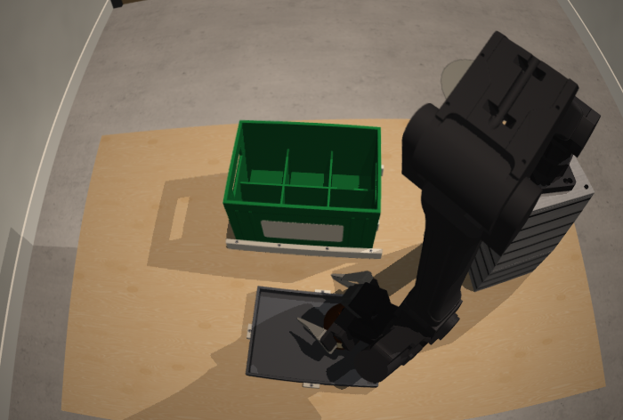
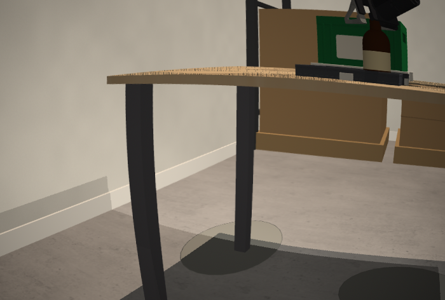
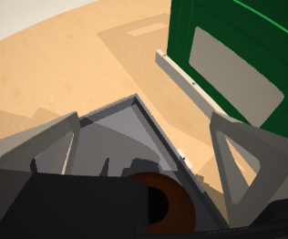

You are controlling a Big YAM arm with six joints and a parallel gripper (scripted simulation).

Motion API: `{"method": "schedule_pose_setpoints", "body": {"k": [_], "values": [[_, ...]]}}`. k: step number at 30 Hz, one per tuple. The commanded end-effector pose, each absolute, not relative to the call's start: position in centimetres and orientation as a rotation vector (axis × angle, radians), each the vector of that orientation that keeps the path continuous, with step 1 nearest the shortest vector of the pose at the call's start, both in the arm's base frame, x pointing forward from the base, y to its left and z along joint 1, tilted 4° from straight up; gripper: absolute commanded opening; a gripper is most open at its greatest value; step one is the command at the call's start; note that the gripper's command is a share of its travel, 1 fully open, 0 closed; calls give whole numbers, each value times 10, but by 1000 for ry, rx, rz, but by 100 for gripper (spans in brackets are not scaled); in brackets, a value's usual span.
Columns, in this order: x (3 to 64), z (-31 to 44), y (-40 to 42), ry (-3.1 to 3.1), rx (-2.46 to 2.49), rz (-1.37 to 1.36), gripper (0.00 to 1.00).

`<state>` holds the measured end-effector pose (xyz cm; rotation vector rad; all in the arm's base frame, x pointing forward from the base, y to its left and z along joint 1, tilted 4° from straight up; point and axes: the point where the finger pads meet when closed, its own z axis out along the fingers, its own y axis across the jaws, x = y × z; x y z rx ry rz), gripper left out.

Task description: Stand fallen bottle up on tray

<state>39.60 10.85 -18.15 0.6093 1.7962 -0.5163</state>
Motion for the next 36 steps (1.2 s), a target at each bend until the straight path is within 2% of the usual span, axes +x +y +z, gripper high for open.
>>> {"method": "schedule_pose_setpoints", "body": {"k": [1, 36], "values": [[395, -185, 105, 1798, 601, -530, 100], [397, -161, 113, 1789, 612, -507, 100]]}}
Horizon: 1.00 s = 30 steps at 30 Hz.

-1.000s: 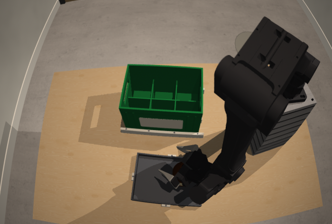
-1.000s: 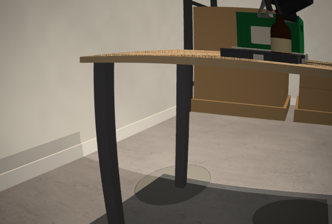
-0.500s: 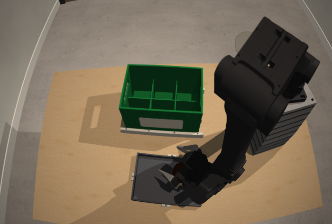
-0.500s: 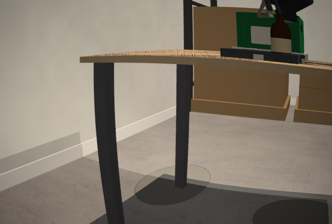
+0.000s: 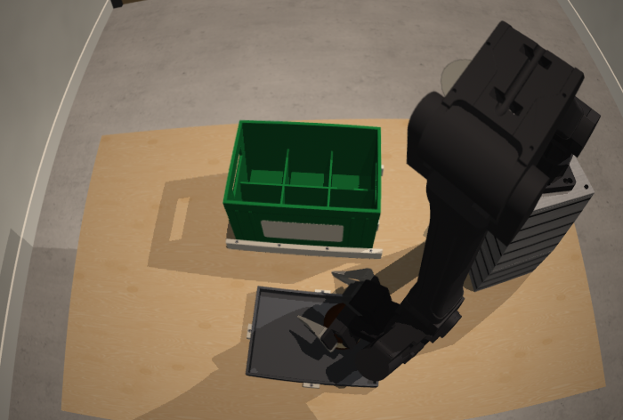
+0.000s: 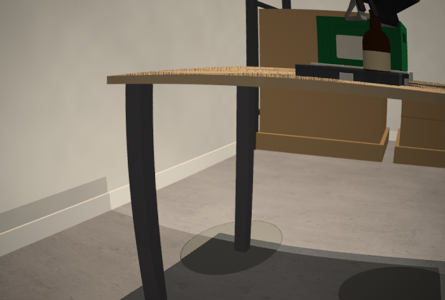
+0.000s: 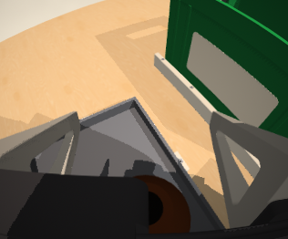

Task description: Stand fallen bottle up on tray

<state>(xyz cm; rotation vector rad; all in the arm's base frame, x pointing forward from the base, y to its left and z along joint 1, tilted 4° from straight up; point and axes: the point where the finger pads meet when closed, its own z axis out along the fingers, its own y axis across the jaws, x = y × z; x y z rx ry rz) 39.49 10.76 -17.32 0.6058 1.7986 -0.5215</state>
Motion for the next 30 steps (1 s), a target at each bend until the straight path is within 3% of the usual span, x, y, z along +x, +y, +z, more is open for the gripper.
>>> {"method": "schedule_pose_setpoints", "body": {"k": [1, 30], "values": [[397, -159, 114, 1788, 613, -504, 100], [396, -103, 117, 1788, 615, -504, 100]]}}
